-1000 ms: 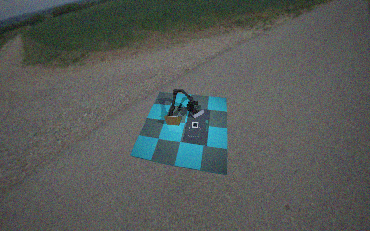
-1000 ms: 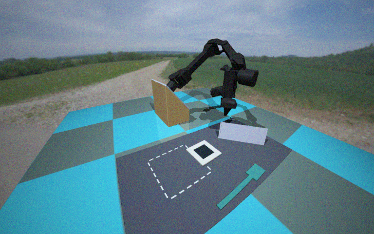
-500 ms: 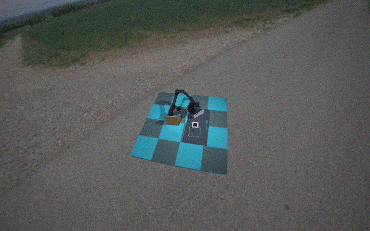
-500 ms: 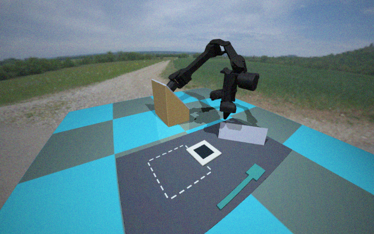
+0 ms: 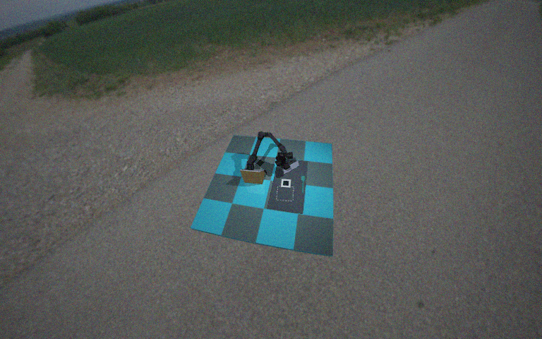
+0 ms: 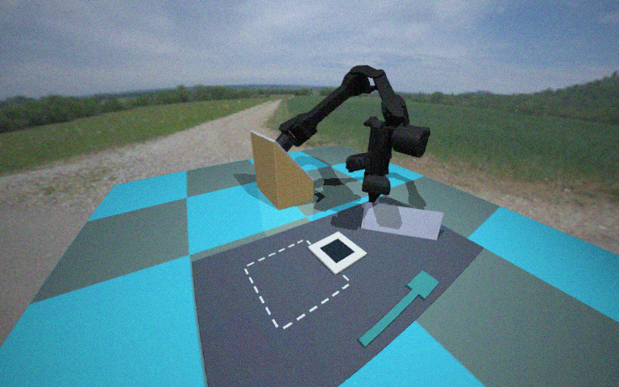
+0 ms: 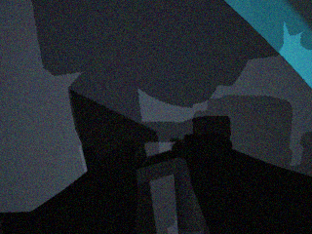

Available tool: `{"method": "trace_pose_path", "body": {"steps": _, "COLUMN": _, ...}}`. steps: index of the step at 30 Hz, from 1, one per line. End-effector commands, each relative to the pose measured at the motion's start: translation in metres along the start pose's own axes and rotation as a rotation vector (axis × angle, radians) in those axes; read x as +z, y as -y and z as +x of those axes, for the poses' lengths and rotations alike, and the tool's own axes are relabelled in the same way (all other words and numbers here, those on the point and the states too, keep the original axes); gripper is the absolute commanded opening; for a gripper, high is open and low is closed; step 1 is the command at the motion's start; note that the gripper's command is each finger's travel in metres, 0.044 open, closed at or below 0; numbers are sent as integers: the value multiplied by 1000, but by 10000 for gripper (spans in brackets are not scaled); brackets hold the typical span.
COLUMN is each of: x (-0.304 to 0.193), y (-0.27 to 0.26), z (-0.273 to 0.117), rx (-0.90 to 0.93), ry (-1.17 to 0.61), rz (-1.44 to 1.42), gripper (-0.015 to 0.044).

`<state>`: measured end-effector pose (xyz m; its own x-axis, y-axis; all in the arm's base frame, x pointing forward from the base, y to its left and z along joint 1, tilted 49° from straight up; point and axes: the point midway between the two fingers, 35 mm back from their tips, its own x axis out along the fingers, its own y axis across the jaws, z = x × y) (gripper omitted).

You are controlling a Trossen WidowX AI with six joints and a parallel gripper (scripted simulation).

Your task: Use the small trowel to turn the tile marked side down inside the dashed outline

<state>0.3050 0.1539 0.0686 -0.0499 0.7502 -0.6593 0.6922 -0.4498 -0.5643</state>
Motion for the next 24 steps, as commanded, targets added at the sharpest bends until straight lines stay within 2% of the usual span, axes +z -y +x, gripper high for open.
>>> {"method": "trace_pose_path", "body": {"steps": 1, "x": 0, "y": -5, "z": 0, "rx": 4, "ry": -2, "rz": -5, "gripper": 100}}
{"method": "trace_pose_path", "body": {"steps": 24, "x": 0, "y": -57, "z": 0, "rx": 6, "ry": -2, "rz": -6, "gripper": 100}}
